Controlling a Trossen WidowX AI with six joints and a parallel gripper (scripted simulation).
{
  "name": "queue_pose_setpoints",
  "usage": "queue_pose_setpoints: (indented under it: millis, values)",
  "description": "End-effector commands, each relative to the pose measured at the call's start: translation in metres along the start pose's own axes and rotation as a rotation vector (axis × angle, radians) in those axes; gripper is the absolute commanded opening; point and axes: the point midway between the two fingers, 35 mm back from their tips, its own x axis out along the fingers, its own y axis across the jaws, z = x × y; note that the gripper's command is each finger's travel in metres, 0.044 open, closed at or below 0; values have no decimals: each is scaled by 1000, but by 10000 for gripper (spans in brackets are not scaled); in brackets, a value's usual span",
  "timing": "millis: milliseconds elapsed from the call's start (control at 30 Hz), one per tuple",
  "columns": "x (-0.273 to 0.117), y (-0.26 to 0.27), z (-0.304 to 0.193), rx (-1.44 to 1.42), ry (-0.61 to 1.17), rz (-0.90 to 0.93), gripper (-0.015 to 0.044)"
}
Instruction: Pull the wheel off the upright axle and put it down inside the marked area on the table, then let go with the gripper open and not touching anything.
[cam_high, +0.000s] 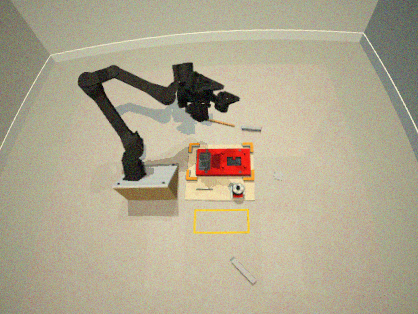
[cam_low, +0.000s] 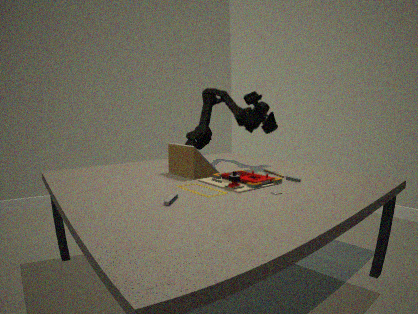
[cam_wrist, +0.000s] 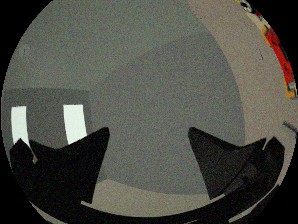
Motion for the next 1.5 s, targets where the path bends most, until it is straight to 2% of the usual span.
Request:
queue_pose_setpoints:
  millis: [0, 100, 400, 633, 833, 1033, 1133, 1467]
  values:
    - [1, -2, 0, -16, -3, -6, 374]
    - [21, -24, 6, -235, -42, -103, 300]
    - [80, -93, 77, -916, -206, -625, 300]
    - [90, -117, 152, -1163, -256, -1167, 300]
    - [79, -120, 200, -1088, -197, -1636, 300]
    - [67, -113, 221, -783, -37, -1971, 300]
    - [67, -108, 223, -624, 41, -2037, 300]
    - [67, -108, 223, -612, 46, -2040, 300]
